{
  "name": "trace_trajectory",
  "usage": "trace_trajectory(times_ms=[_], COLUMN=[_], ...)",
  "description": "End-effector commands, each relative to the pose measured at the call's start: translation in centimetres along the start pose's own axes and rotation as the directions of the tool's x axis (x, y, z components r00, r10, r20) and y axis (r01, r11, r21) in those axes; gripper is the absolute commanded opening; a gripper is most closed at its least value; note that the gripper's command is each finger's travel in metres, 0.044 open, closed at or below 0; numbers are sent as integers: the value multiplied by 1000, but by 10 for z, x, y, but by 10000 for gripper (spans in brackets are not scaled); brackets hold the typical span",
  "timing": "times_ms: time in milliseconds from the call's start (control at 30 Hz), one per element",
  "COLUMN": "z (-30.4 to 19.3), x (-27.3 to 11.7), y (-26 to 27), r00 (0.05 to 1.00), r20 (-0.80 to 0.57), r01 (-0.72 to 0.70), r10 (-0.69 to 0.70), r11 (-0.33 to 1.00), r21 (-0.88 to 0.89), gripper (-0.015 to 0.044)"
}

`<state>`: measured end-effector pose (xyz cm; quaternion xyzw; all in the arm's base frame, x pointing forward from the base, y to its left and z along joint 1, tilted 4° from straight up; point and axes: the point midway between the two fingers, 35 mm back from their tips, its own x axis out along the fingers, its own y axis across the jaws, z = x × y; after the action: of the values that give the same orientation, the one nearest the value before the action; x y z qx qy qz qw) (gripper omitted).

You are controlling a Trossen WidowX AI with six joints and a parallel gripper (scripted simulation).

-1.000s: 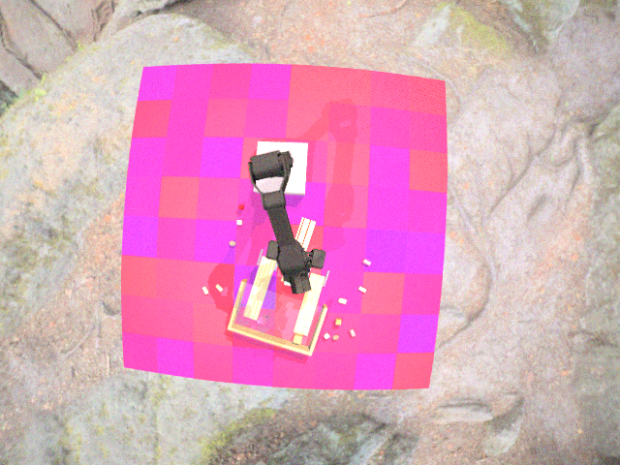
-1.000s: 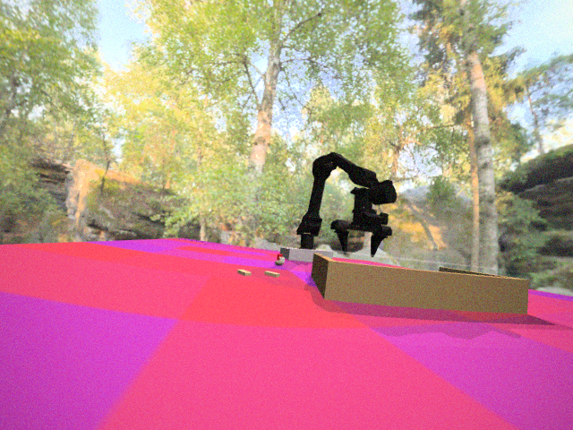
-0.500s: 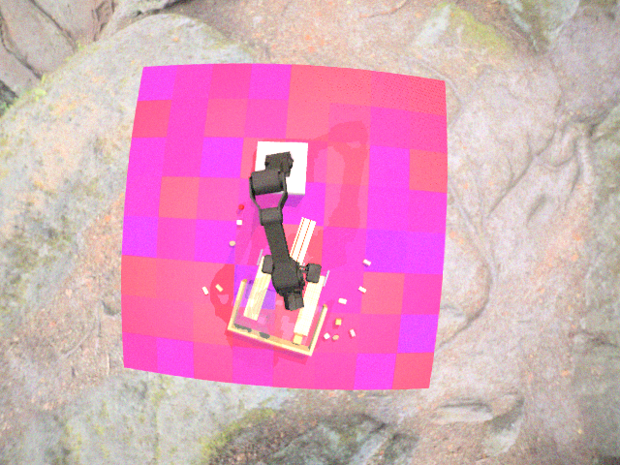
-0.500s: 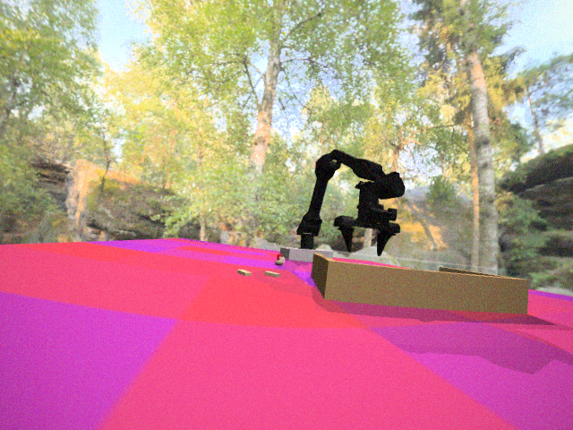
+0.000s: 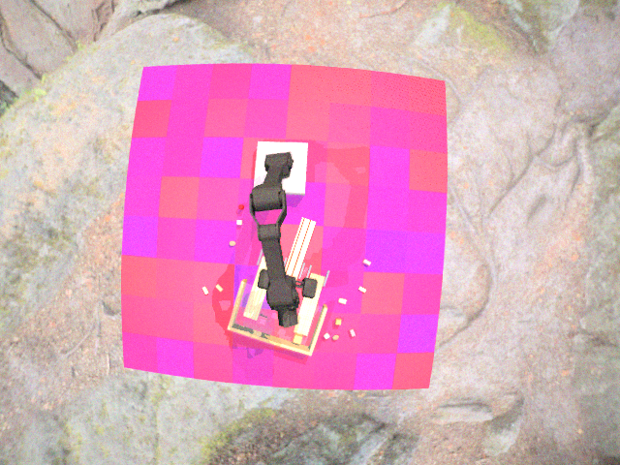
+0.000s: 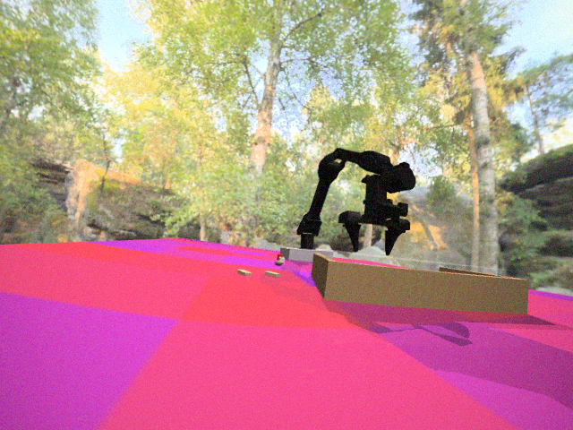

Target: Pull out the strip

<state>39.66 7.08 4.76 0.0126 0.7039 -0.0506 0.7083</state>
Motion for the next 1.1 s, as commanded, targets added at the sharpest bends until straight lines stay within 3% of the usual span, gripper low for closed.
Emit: trace_trajectory(times_ms=[0,267,1067], z=[12,12,12], x=[-1,9,49], y=[-1,-1,-1], r00=[1000,1000,1000], r20=[2,2,2], r01=[4,4,4], r10=[-4,-4,-4], r11=[1000,1000,1000], r21=[-4,-4,-4], gripper=[440,250,250])
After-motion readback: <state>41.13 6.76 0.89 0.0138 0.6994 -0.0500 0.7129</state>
